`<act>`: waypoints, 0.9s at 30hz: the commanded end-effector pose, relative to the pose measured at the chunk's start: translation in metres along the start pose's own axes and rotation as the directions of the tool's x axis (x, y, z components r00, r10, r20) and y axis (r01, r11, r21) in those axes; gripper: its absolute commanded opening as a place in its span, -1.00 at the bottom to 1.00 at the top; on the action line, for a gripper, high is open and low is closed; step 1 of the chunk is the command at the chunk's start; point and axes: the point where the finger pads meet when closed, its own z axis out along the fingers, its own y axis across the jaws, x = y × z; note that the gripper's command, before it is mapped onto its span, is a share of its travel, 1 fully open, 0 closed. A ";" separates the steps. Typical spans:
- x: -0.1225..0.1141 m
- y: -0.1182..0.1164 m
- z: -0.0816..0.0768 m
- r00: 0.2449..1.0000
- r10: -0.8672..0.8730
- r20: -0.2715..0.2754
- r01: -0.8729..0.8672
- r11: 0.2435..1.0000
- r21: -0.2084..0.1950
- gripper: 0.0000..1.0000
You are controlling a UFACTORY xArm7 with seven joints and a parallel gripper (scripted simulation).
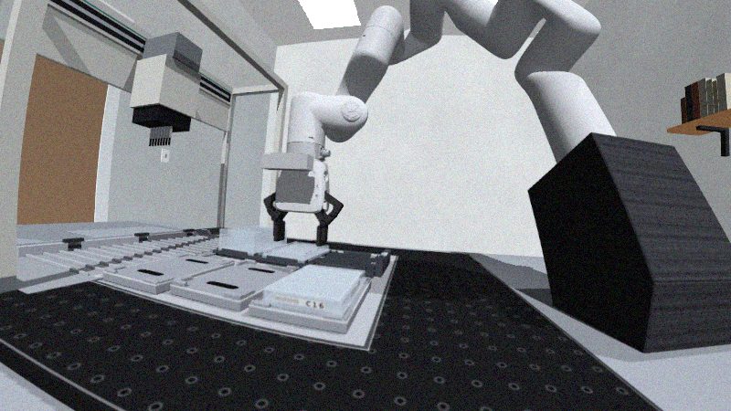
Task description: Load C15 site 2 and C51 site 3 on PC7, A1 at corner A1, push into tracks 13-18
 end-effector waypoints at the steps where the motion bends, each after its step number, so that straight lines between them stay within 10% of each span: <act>1: 0.001 0.002 -0.006 1.000 0.000 -0.001 0.000 1.000 -0.004 1.00; 27: 0.001 0.002 -0.046 1.000 0.000 -0.001 0.000 1.000 -0.004 1.00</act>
